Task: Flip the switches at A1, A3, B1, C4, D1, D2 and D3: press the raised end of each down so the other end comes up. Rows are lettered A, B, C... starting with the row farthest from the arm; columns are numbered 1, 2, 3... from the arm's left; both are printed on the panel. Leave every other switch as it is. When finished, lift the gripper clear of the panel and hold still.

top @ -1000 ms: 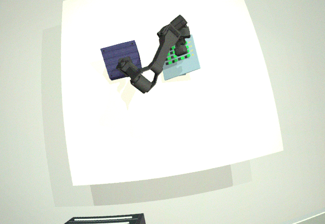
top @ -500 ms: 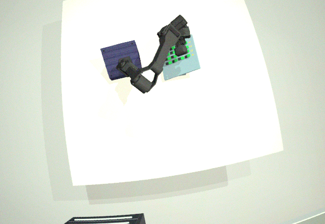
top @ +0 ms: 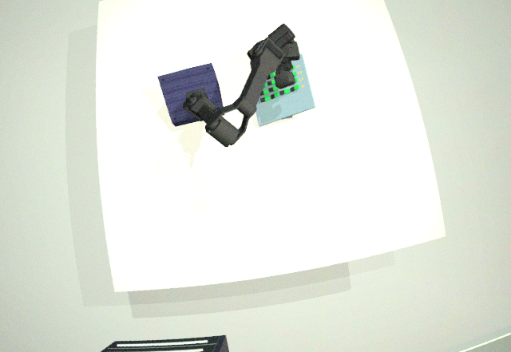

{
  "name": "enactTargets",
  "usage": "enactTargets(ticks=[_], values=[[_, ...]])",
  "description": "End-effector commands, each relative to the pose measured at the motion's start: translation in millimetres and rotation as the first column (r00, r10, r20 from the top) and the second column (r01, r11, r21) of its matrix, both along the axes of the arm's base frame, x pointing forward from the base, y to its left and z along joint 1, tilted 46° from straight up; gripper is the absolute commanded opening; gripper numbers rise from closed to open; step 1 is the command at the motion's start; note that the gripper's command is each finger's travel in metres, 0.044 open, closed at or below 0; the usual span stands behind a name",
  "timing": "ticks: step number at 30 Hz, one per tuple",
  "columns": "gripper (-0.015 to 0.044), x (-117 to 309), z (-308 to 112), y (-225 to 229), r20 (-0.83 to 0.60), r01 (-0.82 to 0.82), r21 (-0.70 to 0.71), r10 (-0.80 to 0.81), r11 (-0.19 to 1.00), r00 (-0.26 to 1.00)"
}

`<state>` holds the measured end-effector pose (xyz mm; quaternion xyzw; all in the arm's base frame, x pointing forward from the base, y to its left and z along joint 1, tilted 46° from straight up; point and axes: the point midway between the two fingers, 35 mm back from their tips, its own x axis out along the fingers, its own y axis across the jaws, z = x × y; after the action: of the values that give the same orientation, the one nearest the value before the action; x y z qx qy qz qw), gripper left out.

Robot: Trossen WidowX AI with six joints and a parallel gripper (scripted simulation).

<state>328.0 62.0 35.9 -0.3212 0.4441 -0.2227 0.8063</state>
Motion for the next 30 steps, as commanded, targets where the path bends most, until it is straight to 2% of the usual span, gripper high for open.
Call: enactTargets(ticks=[1,25,30], values=[[0.0000,0.2,-1.9,-0.3,-0.007,-0.003,0.001,0.003,1.000,1.000],[0.0000,1.9,-3.7,-2.4,-0.007,-0.003,0.001,0.003,1.000,1.000],[0.0000,-27.2,26.1,33.3,0.006,-0.017,0.002,0.017,1.000,1.000]])
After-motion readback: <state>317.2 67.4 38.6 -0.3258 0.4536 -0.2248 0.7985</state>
